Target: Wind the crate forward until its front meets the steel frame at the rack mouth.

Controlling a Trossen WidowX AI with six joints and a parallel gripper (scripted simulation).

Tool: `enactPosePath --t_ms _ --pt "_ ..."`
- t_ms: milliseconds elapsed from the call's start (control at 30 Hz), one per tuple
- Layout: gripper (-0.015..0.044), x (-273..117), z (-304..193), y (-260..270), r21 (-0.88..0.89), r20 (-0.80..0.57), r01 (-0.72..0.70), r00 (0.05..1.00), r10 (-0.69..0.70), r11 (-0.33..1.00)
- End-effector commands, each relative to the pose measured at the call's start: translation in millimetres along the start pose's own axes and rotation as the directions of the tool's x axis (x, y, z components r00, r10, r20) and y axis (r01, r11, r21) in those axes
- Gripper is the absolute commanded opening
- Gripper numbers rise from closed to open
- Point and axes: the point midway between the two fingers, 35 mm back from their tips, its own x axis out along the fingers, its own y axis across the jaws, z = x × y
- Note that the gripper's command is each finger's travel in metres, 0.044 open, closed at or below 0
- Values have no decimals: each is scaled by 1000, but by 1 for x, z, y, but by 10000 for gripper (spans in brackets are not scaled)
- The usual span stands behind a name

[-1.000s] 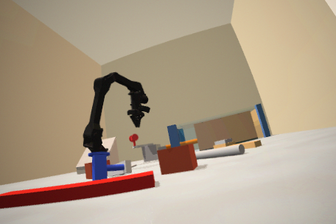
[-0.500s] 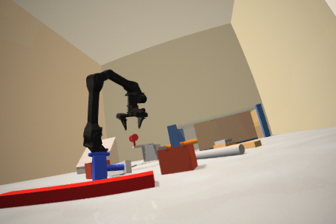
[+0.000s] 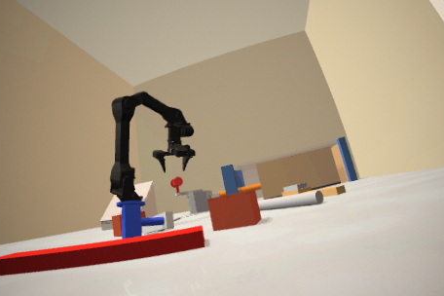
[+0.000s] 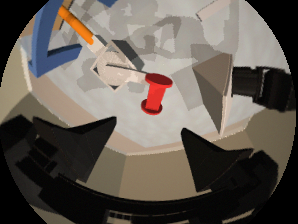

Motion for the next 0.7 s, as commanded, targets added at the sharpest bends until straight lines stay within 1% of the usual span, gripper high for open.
enactPosePath --t_ms 0,667 --pt "440 6 2 0 10 -3 3 1000 -3 1000" --pt "440 36 16 1 10 0 1 1000 -1 1000"
